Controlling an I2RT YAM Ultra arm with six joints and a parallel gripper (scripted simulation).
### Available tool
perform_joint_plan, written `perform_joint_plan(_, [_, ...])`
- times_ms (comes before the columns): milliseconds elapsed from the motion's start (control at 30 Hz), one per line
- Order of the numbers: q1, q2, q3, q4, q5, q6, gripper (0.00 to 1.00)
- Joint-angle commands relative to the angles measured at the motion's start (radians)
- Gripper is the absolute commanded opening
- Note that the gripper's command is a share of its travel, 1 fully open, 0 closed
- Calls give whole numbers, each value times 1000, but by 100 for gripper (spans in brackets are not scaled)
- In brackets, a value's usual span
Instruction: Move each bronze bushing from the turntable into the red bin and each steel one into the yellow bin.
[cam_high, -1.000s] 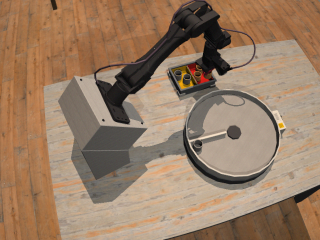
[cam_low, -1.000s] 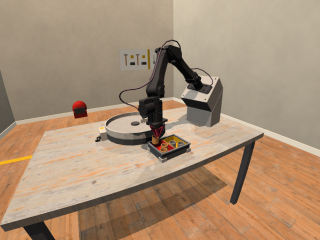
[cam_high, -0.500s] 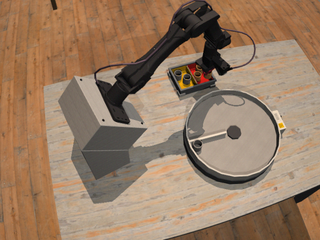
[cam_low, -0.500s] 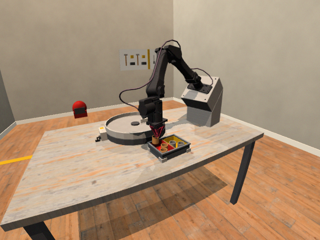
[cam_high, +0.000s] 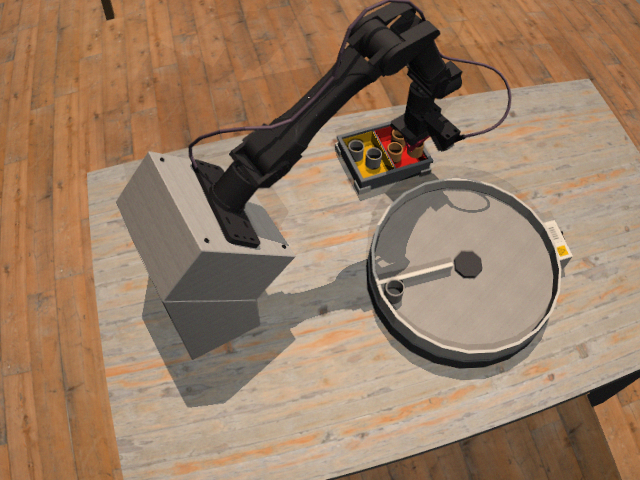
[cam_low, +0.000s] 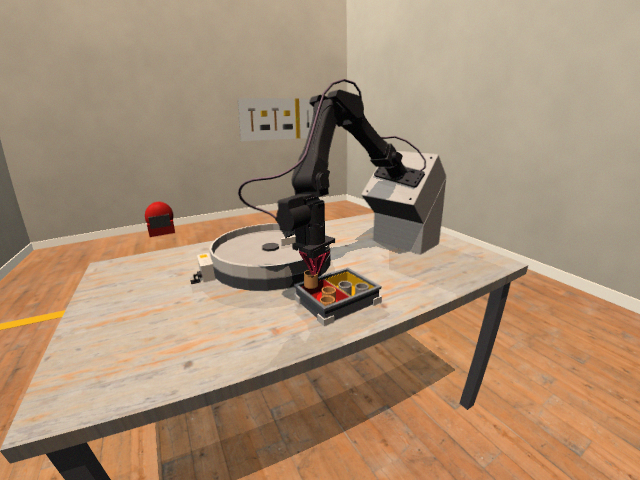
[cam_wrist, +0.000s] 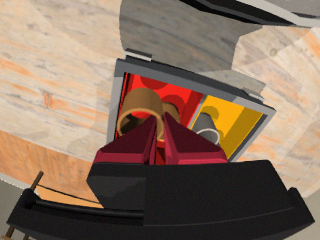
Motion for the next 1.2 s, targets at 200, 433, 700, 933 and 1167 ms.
perform_joint_plan(200, [16,-22,30,-14,13,9,0])
perform_joint_plan(433, [18,-15,32,-13,14,8,0])
perform_joint_plan(700, [17,-14,32,-13,14,8,0])
perform_joint_plan(933, [17,-14,32,-13,14,8,0])
perform_joint_plan(1167, [17,-14,32,-13,14,8,0])
